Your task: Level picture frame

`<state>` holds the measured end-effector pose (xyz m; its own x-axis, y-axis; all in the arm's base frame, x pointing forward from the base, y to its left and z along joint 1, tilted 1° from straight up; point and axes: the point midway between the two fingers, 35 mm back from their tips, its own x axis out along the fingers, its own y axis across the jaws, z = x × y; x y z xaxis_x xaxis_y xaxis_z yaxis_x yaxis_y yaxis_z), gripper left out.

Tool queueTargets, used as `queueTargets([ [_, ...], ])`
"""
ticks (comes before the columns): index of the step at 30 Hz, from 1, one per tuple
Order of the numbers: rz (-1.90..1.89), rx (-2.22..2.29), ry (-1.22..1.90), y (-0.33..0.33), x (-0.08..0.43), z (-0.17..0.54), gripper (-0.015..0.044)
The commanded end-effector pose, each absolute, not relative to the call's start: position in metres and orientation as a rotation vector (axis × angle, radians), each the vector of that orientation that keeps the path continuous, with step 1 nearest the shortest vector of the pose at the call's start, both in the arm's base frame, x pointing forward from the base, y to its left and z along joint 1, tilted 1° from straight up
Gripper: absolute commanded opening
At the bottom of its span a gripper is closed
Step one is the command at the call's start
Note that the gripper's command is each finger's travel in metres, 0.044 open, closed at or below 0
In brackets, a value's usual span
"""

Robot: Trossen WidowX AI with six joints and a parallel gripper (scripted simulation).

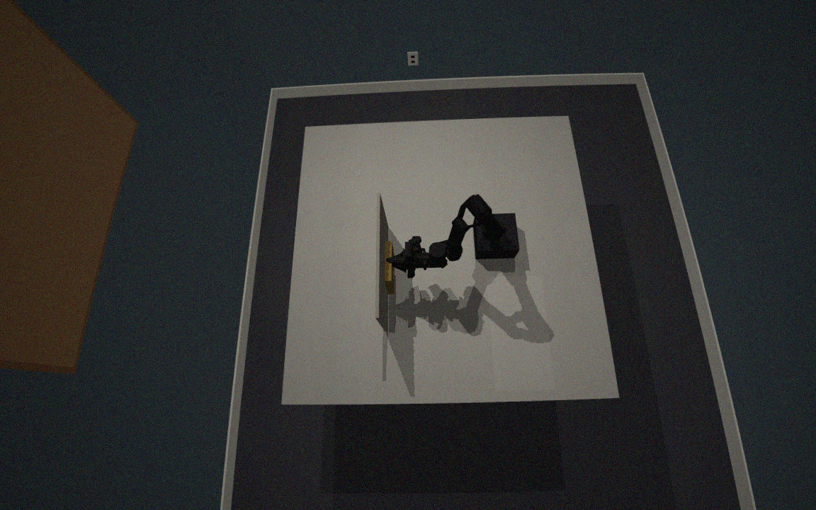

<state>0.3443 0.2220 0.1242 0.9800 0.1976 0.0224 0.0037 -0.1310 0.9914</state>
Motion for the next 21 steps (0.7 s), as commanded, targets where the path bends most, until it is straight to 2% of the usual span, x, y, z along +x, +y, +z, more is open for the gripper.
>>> queueTargets([
  [1,0.167,1.696,0.153,0.2220,0.3442,0.1244,0.0000],
  [21,0.172,1.624,0.144,0.2221,0.3443,0.1238,0.0000],
])
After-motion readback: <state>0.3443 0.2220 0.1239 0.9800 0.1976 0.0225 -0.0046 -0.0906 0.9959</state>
